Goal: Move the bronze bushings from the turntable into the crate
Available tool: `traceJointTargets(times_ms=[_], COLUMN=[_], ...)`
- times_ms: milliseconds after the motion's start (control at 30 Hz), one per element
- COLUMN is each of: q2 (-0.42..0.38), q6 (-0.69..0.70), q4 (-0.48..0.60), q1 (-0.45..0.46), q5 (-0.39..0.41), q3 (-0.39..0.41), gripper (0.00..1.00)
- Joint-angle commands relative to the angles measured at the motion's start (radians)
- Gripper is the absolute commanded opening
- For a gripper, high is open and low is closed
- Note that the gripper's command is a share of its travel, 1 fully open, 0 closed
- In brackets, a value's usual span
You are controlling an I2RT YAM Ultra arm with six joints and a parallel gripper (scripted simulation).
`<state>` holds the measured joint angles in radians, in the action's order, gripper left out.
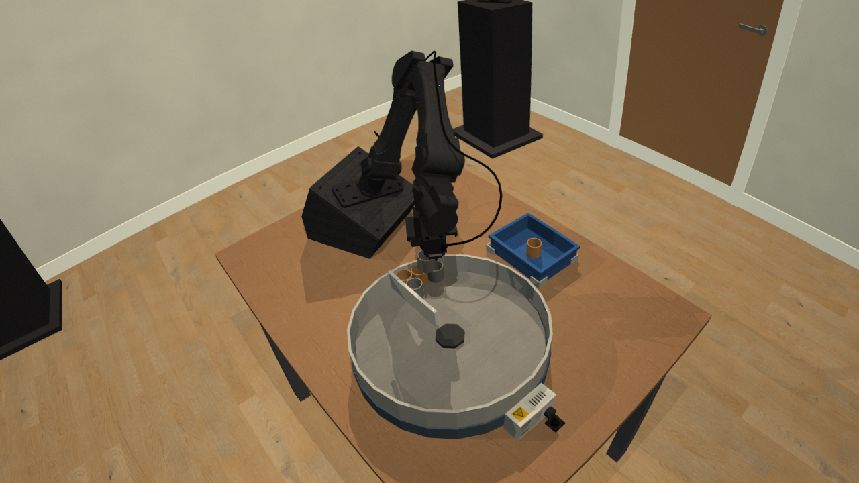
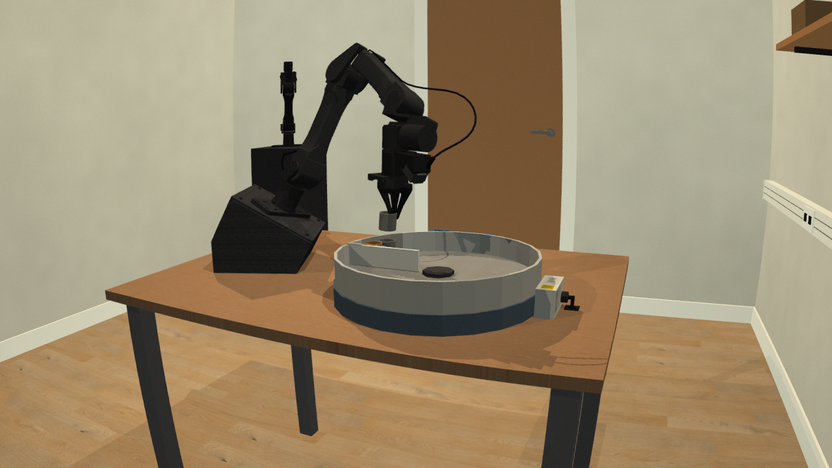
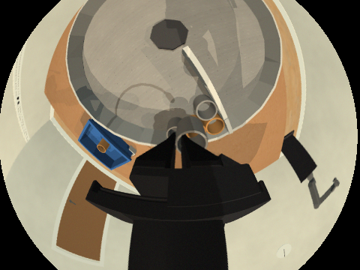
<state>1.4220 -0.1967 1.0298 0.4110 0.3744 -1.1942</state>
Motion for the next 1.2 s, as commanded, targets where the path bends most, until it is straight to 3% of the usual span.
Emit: traceJointTargets(times_ms=[0,300,367,867,933,1167], q2=[0.016,0.139,0.139,0.419,0.419,0.517], q6=[0.008,0.007,0.007,0.004,0.004,0.005], q4=[0.013,0.046,0.046,0.175,0.175,0.241], q1=[0.019,0.020,0.020,0.020,0.020,0.020], q5=[0.008,0.008,0.008,0.006,0.006,0.006], q3=[-0.064,-0.224,-0.224,-0.639,-0.639,-0.801], gripper=[0.00,0.00,0.00,0.00,0.00,0.00])
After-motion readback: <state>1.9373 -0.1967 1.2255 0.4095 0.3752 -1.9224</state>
